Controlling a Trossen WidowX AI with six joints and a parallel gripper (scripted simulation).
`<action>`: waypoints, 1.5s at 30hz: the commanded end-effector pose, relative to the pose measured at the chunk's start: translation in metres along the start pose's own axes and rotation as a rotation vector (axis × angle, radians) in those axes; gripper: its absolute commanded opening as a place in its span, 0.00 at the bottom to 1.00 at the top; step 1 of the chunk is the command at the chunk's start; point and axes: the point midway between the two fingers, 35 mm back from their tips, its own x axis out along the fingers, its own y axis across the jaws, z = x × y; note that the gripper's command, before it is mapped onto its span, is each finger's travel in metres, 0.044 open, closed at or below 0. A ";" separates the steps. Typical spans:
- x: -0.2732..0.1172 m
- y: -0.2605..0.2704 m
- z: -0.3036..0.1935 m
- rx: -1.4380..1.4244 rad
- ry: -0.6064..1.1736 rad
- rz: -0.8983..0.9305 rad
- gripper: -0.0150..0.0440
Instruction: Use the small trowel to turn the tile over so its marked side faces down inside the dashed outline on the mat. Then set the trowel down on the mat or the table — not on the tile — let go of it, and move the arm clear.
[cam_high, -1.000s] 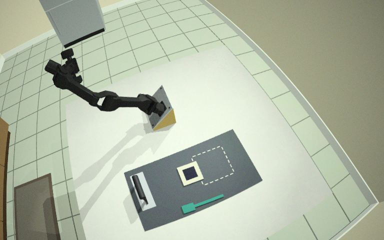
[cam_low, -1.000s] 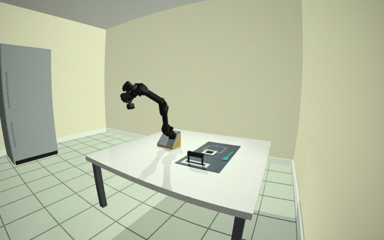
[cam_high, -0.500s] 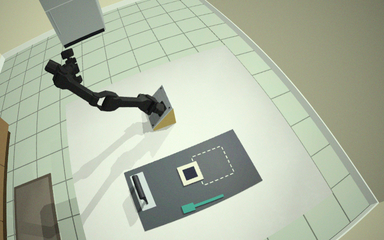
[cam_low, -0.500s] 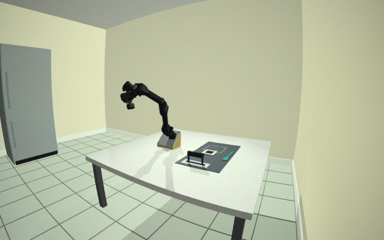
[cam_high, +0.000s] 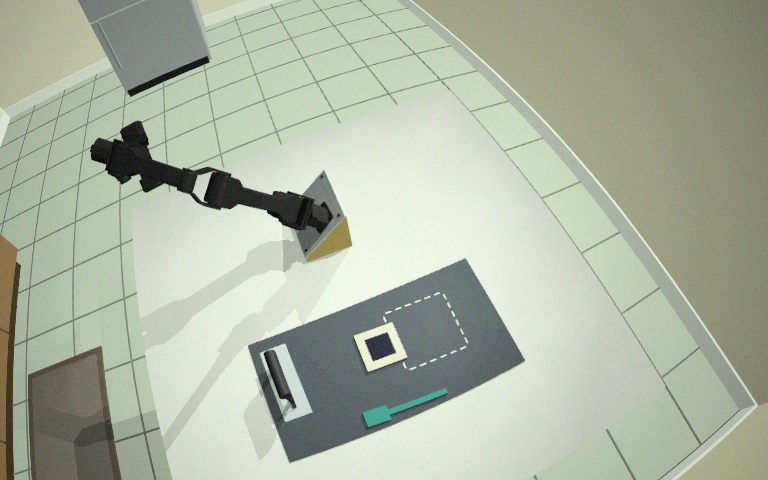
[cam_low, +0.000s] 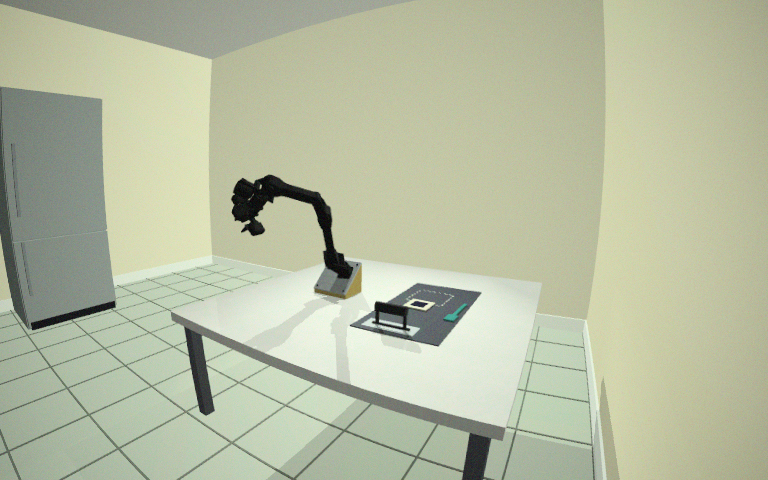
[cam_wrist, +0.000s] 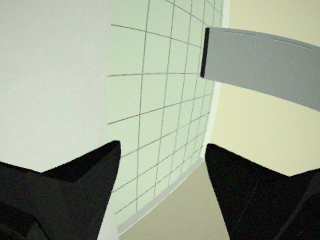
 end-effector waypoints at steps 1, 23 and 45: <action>0.015 0.030 0.021 -0.049 -0.035 0.097 0.71; -0.016 0.260 0.102 -0.410 -0.216 0.569 0.71; -0.179 0.473 0.035 -0.988 -0.434 0.770 0.71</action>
